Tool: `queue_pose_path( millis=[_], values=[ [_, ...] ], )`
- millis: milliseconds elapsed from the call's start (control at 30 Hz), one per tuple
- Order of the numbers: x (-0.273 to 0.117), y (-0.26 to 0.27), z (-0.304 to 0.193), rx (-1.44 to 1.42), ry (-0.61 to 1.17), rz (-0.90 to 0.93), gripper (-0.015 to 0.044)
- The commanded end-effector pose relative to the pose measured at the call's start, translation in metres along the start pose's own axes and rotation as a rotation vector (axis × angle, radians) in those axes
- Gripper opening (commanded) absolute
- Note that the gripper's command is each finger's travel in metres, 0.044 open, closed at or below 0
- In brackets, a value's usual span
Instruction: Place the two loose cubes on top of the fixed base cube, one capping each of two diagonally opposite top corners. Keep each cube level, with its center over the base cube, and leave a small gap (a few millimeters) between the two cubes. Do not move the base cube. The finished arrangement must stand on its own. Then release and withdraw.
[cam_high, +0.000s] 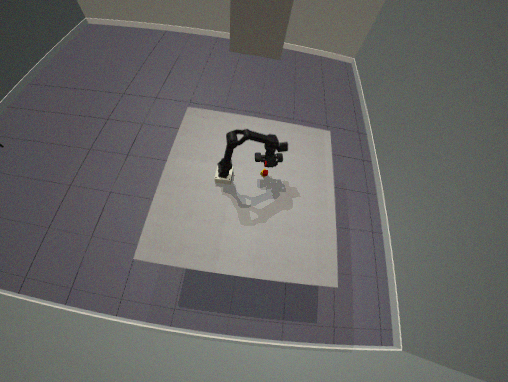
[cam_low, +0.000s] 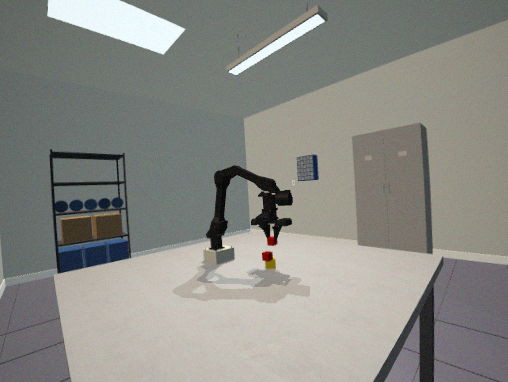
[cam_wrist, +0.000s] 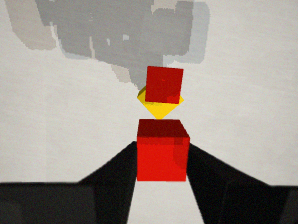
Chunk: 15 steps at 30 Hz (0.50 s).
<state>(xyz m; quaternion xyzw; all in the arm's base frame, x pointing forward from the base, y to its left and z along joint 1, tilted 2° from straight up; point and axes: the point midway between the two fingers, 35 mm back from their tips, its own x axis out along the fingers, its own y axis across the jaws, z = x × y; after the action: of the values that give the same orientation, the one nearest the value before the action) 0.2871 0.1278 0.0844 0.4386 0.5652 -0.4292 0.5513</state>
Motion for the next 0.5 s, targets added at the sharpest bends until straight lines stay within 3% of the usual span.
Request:
queue_pose_path(
  millis=[0,467],
  values=[
    [0.013,-0.004,0.001,0.032,0.017,-0.017,0.0105],
    [0.027,-0.005,0.003,0.065,0.038,-0.02,0.0105]
  ],
)
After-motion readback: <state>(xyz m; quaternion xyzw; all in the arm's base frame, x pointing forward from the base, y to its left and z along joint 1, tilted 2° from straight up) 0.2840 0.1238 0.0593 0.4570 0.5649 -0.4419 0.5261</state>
